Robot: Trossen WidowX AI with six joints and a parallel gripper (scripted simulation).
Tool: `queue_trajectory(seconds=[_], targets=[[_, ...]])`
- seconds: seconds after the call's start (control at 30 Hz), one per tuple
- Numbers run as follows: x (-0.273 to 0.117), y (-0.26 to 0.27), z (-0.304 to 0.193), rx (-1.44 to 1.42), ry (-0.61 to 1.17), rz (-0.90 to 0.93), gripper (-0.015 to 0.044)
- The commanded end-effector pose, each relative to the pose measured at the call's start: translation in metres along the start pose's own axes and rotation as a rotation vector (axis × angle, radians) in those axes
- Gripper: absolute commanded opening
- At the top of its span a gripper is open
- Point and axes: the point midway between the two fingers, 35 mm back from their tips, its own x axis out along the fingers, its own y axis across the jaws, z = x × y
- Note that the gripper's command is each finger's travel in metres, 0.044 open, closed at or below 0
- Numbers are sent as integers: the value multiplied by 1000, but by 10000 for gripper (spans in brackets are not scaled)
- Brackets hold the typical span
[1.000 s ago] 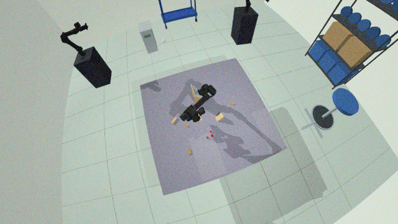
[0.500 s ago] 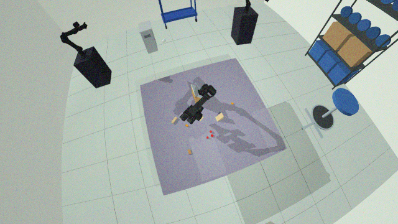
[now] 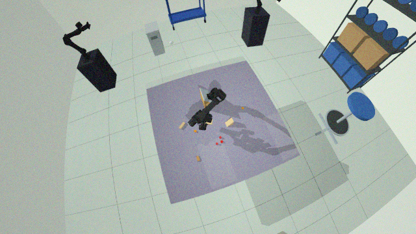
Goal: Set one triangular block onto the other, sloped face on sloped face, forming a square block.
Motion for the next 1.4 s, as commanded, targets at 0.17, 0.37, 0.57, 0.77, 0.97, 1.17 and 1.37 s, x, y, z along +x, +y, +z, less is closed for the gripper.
queue_trajectory(seconds=[0.17,0.37,0.57,0.77,0.97,1.17,1.37], targets=[[0,0,0,-292,3,7,0],[0,0,0,-499,2,9,0],[0,0,0,-585,2,10,0],[-3,2,17,-581,12,-2,0],[-5,8,47,-576,27,-23,0],[-5,16,75,-573,37,-42,0],[-4,25,103,-572,45,-62,0]])
